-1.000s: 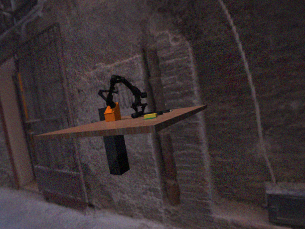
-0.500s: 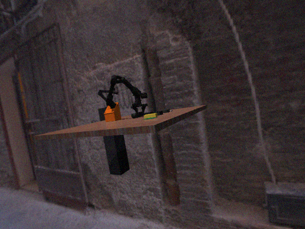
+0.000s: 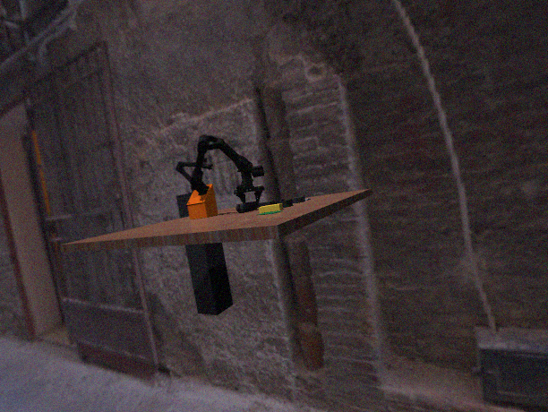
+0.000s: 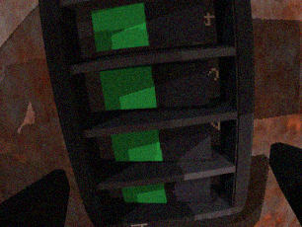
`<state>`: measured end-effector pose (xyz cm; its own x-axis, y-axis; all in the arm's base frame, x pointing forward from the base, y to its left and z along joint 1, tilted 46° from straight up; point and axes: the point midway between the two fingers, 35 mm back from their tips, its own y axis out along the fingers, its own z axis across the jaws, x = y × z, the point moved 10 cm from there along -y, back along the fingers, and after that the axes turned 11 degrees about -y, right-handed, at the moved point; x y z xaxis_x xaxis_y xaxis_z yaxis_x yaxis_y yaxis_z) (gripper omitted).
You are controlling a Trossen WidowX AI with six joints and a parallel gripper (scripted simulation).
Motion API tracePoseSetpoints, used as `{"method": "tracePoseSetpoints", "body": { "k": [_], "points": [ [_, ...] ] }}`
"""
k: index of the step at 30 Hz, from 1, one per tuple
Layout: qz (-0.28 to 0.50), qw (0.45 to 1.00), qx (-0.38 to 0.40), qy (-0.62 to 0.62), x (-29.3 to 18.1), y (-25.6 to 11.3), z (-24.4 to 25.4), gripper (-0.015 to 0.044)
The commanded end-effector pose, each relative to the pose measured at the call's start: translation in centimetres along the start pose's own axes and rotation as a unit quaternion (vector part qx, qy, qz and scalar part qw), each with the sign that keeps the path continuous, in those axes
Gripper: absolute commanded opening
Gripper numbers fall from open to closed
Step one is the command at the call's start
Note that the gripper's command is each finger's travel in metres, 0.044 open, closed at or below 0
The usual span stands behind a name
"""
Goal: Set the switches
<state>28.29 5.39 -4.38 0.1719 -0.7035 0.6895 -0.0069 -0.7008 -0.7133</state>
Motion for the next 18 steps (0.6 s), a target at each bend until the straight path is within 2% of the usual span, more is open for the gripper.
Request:
{"method": "tracePoseSetpoints", "body": {
  "k": [1,5,18],
  "points": [
    [0.000,1.000,0.003,0.001,2.9,-2.1,-0.3,0.0440],
    [0.000,1.000,0.003,0.001,5.2,-3.6,-1.0,0.0440],
    [0.000,1.000,0.003,0.001,5.2,-3.6,-1.0,0.0440]
  ]
}}
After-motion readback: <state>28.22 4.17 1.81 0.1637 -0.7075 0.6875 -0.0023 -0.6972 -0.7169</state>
